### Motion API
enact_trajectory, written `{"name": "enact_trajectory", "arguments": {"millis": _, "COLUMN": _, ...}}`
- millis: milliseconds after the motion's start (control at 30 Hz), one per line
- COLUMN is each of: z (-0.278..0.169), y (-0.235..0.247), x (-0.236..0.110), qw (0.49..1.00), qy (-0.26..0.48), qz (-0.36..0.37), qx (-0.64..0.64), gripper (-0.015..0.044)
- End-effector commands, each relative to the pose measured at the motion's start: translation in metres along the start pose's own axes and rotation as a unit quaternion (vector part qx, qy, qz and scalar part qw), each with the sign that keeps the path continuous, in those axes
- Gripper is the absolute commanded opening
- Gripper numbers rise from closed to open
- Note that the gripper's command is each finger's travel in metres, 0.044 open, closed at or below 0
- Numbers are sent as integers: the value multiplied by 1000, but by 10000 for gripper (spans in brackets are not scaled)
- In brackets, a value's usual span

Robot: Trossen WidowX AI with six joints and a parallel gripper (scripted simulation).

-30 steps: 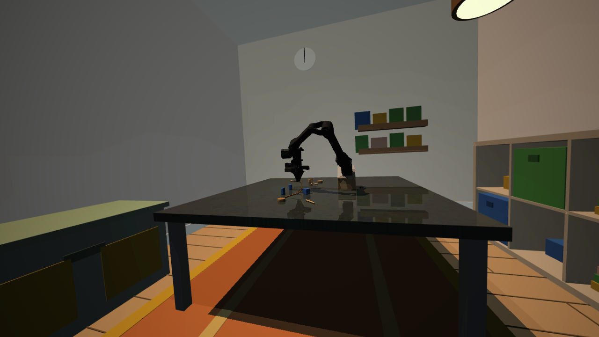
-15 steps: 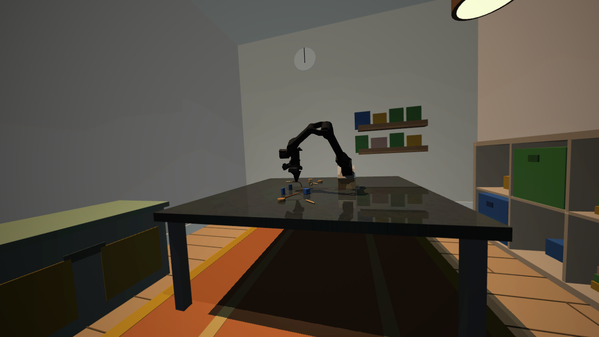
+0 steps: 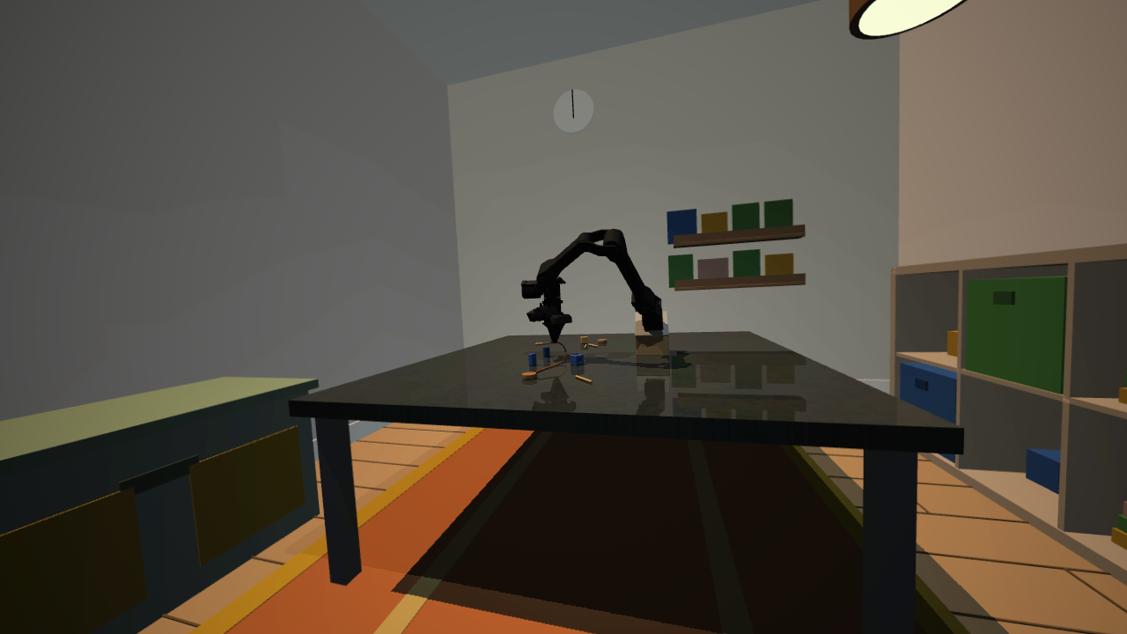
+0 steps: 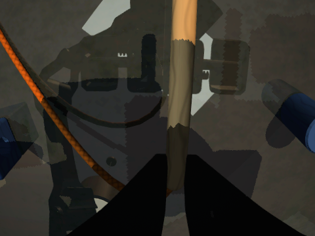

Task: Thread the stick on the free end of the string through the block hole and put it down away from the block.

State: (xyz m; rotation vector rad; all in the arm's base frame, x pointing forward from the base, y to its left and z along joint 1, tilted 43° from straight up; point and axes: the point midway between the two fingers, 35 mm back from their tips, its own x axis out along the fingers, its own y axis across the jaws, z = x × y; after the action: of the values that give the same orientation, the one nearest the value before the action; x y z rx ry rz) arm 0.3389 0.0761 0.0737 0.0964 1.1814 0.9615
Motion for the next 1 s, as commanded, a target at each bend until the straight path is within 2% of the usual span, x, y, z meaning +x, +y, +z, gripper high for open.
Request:
{"name": "enact_trajectory", "arguments": {"millis": 0, "z": 4, "y": 2, "x": 0, "qw": 997, "qy": -1, "qz": 2, "qx": -74, "gripper": 0}}
{"name": "enact_trajectory", "arguments": {"millis": 467, "z": 17, "y": 7, "x": 0, "qw": 944, "qy": -2, "qz": 2, "qx": -329, "gripper": 0}}
{"name": "enact_trajectory", "arguments": {"millis": 967, "z": 31, "y": 13, "x": 0, "qw": 817, "qy": -4, "qz": 2, "qx": -577, "gripper": 0}}
